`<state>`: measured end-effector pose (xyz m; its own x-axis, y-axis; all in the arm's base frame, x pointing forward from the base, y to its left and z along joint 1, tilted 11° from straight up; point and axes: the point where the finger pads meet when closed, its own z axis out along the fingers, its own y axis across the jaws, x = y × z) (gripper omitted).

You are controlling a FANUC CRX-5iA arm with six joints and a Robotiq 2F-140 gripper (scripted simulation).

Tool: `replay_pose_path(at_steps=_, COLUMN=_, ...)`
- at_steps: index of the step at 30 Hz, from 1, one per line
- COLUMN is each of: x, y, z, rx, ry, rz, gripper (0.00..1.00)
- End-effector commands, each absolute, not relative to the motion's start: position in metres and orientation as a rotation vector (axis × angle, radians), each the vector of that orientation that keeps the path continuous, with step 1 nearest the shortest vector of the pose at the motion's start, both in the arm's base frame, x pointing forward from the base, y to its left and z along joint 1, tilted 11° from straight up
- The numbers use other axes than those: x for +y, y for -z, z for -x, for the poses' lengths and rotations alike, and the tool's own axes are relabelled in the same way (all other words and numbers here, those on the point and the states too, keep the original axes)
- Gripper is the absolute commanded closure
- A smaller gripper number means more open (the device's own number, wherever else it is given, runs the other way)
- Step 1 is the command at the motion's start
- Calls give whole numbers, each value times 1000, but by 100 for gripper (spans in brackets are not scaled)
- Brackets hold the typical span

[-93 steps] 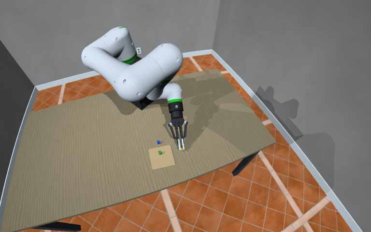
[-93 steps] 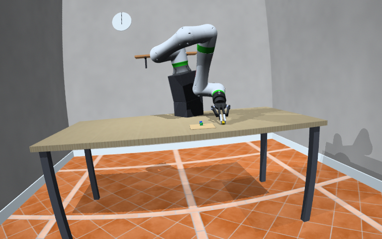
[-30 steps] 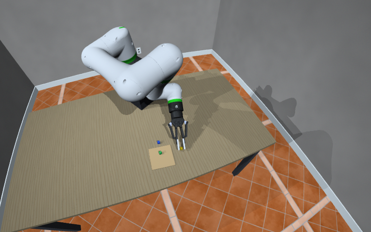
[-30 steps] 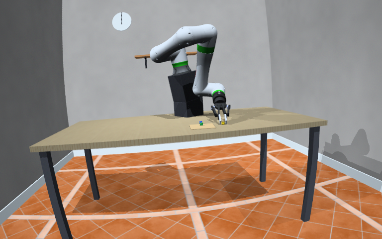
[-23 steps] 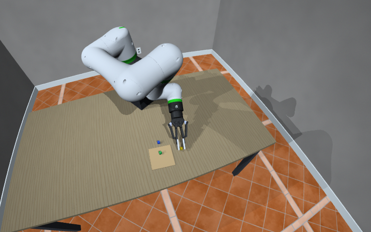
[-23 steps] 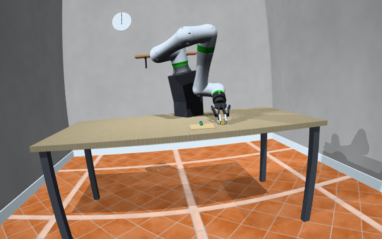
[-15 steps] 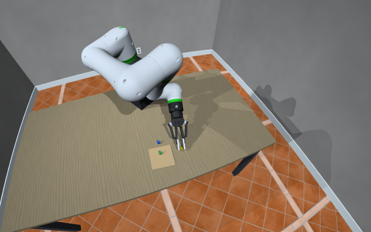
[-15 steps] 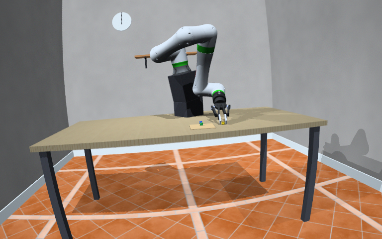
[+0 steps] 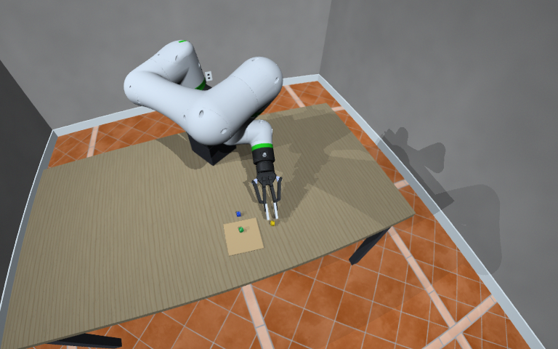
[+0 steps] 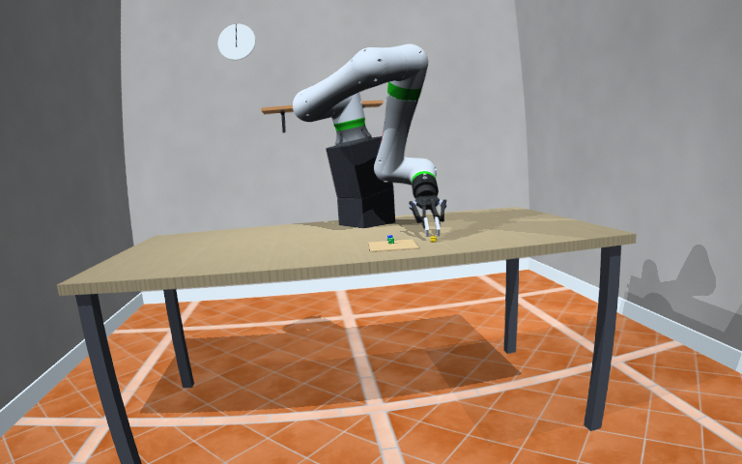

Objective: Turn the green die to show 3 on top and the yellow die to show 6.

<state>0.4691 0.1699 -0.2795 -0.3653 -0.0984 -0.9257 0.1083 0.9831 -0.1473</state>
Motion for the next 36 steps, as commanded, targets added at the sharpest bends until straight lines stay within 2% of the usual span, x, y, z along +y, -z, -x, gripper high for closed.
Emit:
replay_pose_path(at_steps=1, x=172, y=275, z=-456, rx=1933, ry=218, rz=-9, gripper=81)
replay_pose_path(at_steps=17, x=175, y=266, z=-444, rx=1933, ry=218, rz=-9, gripper=81)
replay_pose_path(at_steps=36, x=184, y=212, z=-438, rx=1933, ry=218, rz=-9, gripper=81)
